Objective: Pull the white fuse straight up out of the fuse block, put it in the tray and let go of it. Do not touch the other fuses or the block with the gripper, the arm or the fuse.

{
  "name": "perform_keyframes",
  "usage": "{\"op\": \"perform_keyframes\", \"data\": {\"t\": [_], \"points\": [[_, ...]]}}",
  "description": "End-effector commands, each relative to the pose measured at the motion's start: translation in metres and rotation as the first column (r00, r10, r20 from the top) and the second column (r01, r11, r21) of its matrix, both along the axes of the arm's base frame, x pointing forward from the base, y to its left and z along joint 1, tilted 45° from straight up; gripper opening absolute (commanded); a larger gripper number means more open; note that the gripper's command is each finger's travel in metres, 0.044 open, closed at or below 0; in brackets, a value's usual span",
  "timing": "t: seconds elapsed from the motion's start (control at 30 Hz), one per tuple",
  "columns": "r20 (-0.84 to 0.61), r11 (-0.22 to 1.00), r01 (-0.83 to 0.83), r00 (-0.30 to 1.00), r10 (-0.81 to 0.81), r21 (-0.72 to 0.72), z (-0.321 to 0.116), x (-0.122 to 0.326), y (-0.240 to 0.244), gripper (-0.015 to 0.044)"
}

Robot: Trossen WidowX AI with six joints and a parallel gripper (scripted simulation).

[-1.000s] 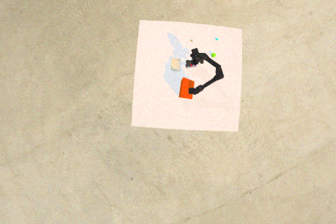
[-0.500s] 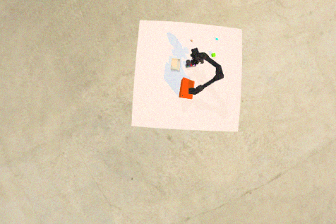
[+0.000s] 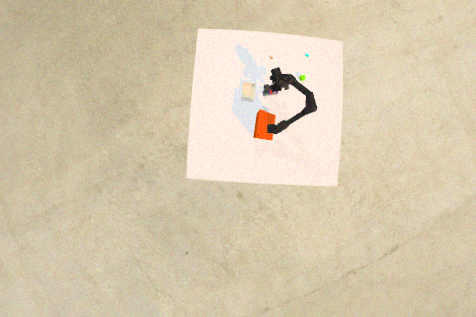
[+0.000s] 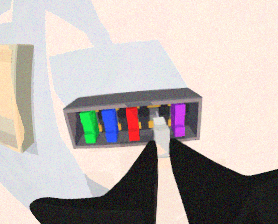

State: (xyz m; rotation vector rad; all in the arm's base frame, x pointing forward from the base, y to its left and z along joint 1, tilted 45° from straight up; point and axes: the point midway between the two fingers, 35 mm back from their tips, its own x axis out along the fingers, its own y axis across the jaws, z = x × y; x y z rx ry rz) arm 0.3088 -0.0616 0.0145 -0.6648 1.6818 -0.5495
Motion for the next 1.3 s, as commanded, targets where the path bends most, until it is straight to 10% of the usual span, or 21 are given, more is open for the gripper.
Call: {"op": "perform_keyframes", "data": {"t": [0.0, 1.27], "points": [[0.008, 1.000, 0.006, 1.000, -0.006, 0.005, 0.004, 0.002, 0.004, 0.0000], [0.013, 1.000, 0.002, 1.000, -0.002, 0.024, -0.080, 0.030, 0.122, 0.0000]]}}
